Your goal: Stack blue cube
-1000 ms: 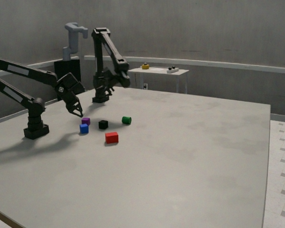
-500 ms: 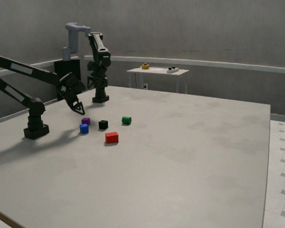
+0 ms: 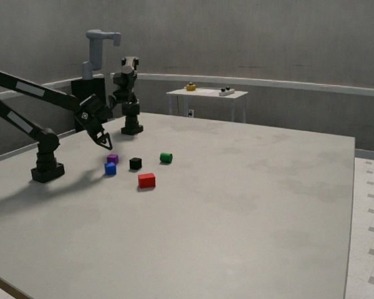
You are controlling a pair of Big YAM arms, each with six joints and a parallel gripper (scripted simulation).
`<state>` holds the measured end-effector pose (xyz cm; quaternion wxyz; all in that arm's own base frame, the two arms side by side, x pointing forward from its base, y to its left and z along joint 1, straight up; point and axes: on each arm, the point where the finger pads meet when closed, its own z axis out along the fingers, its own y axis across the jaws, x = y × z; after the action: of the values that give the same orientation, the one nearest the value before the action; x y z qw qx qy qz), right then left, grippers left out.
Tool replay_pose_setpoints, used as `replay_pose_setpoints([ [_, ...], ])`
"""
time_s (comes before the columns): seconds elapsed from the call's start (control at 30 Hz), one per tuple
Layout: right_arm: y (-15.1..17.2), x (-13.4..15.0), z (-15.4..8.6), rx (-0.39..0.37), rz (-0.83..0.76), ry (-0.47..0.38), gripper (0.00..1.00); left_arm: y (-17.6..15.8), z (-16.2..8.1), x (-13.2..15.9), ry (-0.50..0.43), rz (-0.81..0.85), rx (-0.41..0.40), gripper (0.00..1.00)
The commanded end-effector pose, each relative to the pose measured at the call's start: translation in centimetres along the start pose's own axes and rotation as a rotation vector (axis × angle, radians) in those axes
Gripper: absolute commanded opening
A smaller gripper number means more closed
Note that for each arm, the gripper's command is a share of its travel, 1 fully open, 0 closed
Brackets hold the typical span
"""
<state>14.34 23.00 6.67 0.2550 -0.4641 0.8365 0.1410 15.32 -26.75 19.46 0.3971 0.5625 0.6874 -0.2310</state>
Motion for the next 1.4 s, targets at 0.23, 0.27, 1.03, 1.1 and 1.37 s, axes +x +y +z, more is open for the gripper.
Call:
replay_pose_setpoints([
  [0.23,0.4,-3.8,-0.8,-0.009,-0.014,-0.071,1.0,-0.2,-3.2,-2.9,-0.312,-0.249,-0.147,1.0],
  [0.27,0.4,-3.8,-0.8,-0.009,-0.014,-0.071,1.0,-0.1,-3.6,-3.4,-0.328,-0.248,-0.152,1.0],
  [1.03,-6.3,-0.1,0.8,0.041,-0.082,0.338,0.64,2.7,-0.2,-7.6,-0.375,-0.243,-0.198,1.0],
  [1.1,-7.4,0.5,1.0,0.034,-0.071,0.408,0.64,3.1,1.2,-7.8,-0.374,-0.244,-0.201,1.0],
  [1.37,-10.0,2.1,1.2,0.0,-0.021,0.569,0.64,4.0,5.2,-7.7,-0.367,-0.247,-0.206,1.0],
])
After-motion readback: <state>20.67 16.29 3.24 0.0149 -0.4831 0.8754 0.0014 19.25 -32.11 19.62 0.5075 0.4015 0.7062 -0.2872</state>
